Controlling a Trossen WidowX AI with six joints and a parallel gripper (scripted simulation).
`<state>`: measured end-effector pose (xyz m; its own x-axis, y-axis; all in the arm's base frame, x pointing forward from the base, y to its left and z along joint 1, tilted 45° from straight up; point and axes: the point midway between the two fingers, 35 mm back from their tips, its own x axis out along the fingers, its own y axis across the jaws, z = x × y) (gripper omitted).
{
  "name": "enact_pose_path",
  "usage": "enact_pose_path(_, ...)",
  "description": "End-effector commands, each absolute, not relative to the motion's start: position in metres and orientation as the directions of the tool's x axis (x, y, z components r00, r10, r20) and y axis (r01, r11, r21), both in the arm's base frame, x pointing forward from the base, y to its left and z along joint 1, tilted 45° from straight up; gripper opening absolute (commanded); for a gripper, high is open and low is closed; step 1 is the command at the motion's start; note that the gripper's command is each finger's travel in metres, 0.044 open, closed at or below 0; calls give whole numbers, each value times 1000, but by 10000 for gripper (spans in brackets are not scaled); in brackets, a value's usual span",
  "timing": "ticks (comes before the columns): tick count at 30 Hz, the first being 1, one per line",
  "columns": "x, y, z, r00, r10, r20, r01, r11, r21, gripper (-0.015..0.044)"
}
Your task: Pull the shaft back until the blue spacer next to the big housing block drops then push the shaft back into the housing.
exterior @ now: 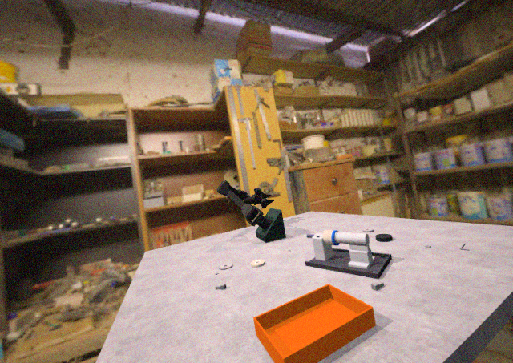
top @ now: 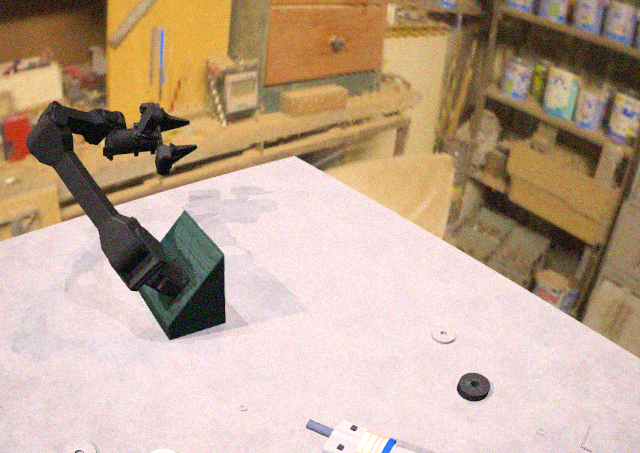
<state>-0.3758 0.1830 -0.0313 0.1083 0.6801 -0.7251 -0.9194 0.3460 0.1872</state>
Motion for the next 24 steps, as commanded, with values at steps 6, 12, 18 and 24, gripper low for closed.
enact_pose_path(6, -331, 249, -23, 244, 636, -732, -865, 484, 132, 440)
enact_pose_path(12, -259, 322, -18, 414, 534, -737, -810, 585, -31, 440)
enact_pose_path(18, -158, 376, -9, 557, 368, -745, -719, 662, -210, 440)
enact_pose_path(24, -45, 404, -3, 651, 160, -742, -601, 707, -374, 440)
